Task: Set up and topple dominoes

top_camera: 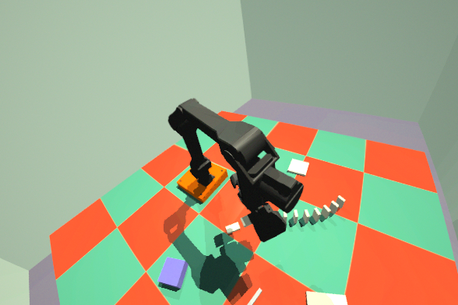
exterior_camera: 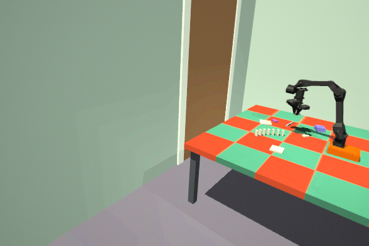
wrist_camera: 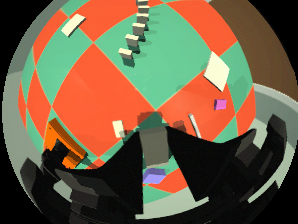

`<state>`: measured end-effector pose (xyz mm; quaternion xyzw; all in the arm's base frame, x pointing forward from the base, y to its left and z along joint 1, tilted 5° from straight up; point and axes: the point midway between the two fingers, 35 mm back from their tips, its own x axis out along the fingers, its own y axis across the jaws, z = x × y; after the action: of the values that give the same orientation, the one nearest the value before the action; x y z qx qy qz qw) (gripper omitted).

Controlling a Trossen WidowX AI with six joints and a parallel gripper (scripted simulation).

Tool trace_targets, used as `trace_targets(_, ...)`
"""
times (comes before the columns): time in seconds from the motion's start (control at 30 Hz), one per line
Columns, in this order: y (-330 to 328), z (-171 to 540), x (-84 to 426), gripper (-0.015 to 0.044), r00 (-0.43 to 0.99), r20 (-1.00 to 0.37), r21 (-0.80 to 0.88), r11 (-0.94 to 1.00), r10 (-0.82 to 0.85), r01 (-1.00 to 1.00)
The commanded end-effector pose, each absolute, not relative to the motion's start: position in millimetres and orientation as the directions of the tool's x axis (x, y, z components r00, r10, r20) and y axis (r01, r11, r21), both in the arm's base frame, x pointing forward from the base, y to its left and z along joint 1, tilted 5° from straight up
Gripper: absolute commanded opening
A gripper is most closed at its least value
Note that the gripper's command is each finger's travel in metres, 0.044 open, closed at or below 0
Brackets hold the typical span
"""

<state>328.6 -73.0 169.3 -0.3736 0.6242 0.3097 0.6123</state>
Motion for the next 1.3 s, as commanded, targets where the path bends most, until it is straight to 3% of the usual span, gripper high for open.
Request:
trace_targets(0.0, -85, 174, 343, 0.0107, 0.025, -0.996, -0.076, 0.618, -0.091, -0.783)
trace_targets(0.27, -126, 178, 385, 0.0107, 0.028, -0.995, -0.096, 0.853, -0.095, -0.513)
trace_targets(0.53, -127, 177, 387, 0.0107, 0.039, -0.995, -0.096, 0.86, -0.088, -0.501)
trace_targets(1.27, -145, 143, 429, 0.0107, 0.391, -0.914, -0.042, 0.933, 0.109, -0.357)
